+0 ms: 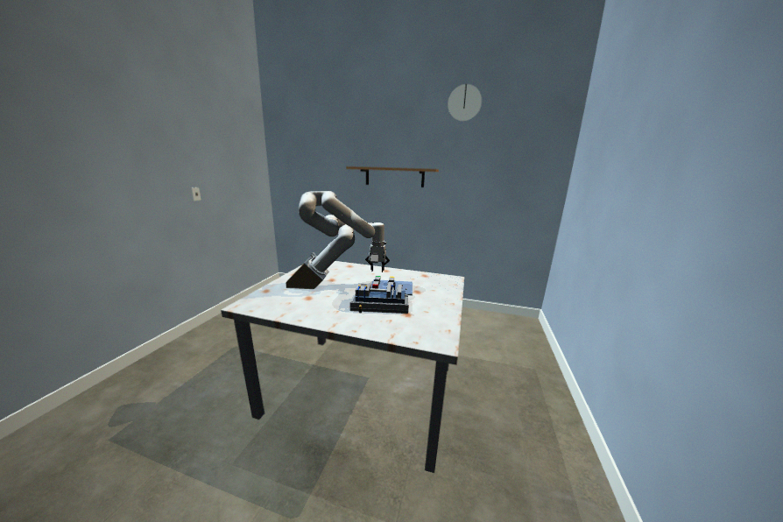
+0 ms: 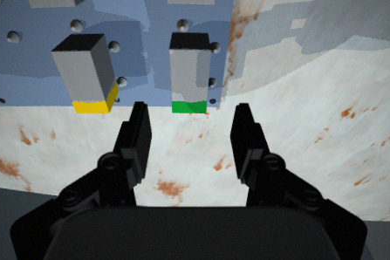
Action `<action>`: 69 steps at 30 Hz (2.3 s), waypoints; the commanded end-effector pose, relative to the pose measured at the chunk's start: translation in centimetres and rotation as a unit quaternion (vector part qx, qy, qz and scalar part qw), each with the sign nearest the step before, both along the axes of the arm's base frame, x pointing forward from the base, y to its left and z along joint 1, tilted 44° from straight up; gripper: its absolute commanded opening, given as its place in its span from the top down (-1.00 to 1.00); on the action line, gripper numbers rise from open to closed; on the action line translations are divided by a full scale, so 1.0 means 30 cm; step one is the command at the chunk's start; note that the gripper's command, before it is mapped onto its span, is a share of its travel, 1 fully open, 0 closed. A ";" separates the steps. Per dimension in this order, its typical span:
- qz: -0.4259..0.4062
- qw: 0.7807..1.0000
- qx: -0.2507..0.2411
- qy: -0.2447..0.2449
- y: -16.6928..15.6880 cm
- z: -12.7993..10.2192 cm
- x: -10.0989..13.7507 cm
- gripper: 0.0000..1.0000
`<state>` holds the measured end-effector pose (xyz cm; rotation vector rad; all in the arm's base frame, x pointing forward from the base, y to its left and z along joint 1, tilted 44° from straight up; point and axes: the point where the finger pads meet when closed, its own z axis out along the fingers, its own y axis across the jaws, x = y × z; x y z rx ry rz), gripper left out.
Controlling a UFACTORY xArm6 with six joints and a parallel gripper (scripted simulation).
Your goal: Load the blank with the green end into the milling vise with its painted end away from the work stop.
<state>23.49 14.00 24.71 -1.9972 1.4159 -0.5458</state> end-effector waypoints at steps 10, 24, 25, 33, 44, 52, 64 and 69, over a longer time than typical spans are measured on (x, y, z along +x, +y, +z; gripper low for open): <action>0.001 1.000 0.001 -0.001 0.033 -0.079 0.082 -0.26; 0.001 1.000 0.002 -0.002 0.043 -0.109 0.107 -0.26; 0.001 1.000 0.002 -0.002 0.044 -0.111 0.110 -0.26; 0.001 1.000 0.001 -0.001 0.051 -0.119 0.124 -0.26; 0.001 1.000 0.001 -0.001 0.045 -0.108 0.111 -0.26; 0.001 1.000 0.001 -0.001 0.044 -0.105 0.108 -0.26; 0.001 1.000 0.001 -0.001 0.040 -0.097 0.099 -0.26; 0.001 1.000 0.001 -0.001 0.040 -0.097 0.099 -0.26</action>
